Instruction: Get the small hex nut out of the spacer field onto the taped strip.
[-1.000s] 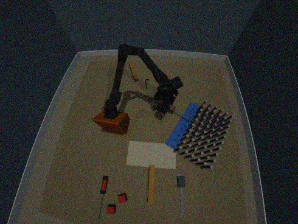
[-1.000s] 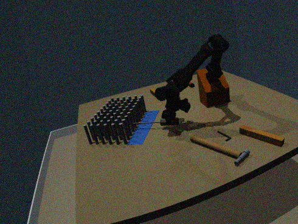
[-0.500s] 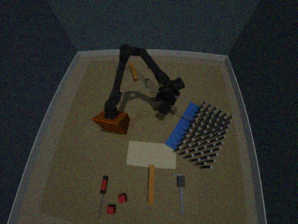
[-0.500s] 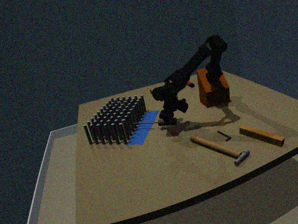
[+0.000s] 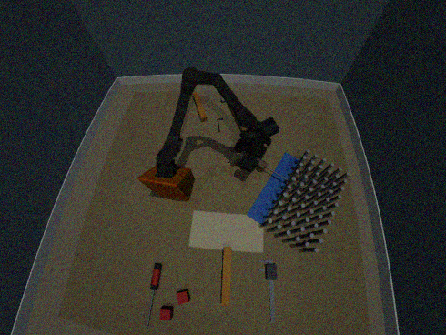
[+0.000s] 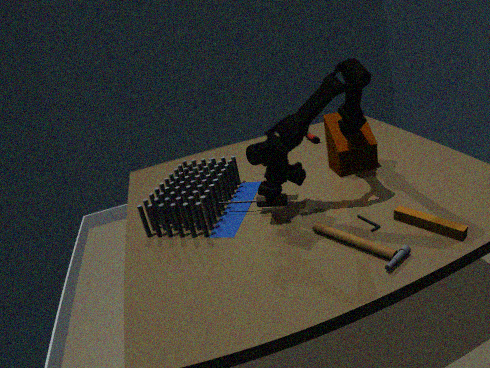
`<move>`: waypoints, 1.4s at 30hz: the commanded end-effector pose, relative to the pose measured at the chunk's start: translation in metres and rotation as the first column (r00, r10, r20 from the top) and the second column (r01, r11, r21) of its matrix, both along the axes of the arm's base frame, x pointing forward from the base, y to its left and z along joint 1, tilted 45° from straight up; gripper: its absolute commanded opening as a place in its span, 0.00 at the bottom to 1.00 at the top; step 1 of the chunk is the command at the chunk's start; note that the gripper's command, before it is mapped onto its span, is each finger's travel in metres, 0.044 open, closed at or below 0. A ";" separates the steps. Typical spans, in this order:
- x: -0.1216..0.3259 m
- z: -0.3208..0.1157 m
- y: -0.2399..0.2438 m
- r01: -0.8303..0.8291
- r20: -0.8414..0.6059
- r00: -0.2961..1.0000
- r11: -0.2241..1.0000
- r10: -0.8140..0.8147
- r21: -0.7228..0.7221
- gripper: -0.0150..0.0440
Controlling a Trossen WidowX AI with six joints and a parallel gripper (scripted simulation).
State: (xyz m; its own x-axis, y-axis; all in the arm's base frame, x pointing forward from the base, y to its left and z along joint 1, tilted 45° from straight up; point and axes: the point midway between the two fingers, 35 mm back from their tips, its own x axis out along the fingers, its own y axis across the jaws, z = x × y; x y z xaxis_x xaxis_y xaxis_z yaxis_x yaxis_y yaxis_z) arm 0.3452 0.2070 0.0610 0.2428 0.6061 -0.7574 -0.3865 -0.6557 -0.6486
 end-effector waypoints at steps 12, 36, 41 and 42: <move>0.012 -0.001 -0.004 0.000 0.007 1.000 1.000 0.000 0.002 0.25; 0.029 -0.006 -0.008 0.000 0.008 1.000 1.000 0.000 0.001 0.25; 0.032 -0.007 -0.009 0.000 0.008 1.000 1.000 0.000 0.001 0.25; 0.033 -0.007 -0.009 0.000 0.008 1.000 1.000 0.000 0.001 0.25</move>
